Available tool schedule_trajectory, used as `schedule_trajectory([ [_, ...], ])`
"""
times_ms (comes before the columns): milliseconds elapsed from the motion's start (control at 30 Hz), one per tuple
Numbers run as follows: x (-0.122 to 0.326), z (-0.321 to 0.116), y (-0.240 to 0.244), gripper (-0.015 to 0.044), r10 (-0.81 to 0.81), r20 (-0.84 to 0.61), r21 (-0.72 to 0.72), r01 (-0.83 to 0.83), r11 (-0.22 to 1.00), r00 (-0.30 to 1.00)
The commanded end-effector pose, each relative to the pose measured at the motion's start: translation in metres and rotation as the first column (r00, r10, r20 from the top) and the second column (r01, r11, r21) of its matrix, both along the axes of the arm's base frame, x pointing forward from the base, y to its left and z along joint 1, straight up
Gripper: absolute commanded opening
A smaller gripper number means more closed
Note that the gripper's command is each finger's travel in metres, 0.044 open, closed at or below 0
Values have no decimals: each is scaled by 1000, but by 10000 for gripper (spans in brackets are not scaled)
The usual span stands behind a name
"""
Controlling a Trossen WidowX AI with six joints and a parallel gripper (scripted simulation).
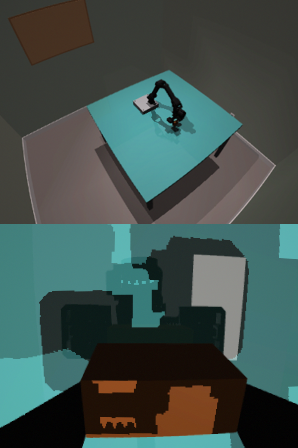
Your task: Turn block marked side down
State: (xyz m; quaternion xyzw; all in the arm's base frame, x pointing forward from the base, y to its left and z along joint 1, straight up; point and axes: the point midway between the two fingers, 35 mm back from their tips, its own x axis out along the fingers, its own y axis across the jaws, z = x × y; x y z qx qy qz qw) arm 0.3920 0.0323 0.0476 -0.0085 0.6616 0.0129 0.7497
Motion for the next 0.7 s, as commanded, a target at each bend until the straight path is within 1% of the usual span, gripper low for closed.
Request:
schedule_trajectory([
  [0, 2, 1, 0, 0, 4, 66, -1, -4, 1000, 998],
  [667, -1, -7, 0, 0, 2, 345, 8, -5, 1000, 939],
])
